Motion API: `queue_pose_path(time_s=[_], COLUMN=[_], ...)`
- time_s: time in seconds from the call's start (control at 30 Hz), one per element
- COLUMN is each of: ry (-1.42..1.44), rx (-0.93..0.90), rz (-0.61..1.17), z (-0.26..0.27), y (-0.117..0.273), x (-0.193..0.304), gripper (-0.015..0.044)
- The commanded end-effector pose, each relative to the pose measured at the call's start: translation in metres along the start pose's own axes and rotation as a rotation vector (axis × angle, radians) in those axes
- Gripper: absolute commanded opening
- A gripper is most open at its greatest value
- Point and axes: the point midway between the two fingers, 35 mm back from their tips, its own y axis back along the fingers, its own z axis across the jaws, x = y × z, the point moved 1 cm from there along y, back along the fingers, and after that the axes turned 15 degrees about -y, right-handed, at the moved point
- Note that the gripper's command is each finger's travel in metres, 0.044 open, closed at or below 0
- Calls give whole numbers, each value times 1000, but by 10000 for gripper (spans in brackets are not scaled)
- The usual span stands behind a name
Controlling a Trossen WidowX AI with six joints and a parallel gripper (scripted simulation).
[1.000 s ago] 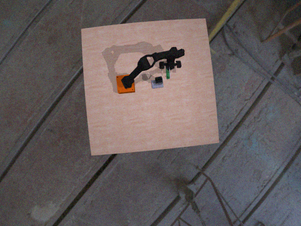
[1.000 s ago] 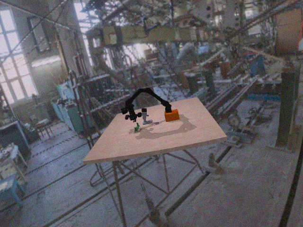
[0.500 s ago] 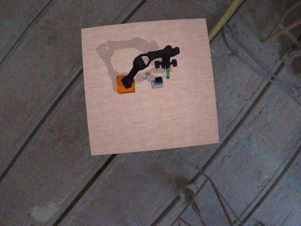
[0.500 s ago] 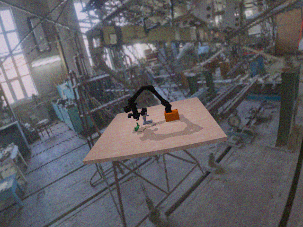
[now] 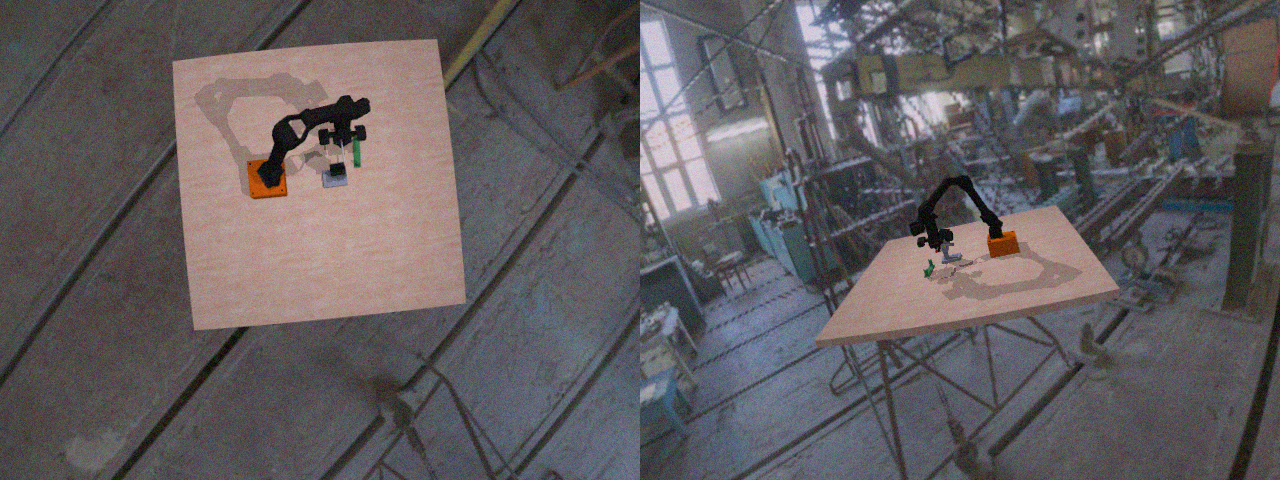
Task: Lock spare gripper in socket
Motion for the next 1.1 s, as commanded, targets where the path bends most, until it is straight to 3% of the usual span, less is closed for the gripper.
queue_pose_path(time_s=[0.0, 0.2, 0.53, 1.07], ry=[6, 9, 16, 11], rx=[-7, -6, 0, 14], rz=[3, 2, -2, -8], z=[12, 17, 21, 19], y=[-1, -6, -49, -52], x=[4, 3, -8, -2], gripper=[0, 0, 0, 0])
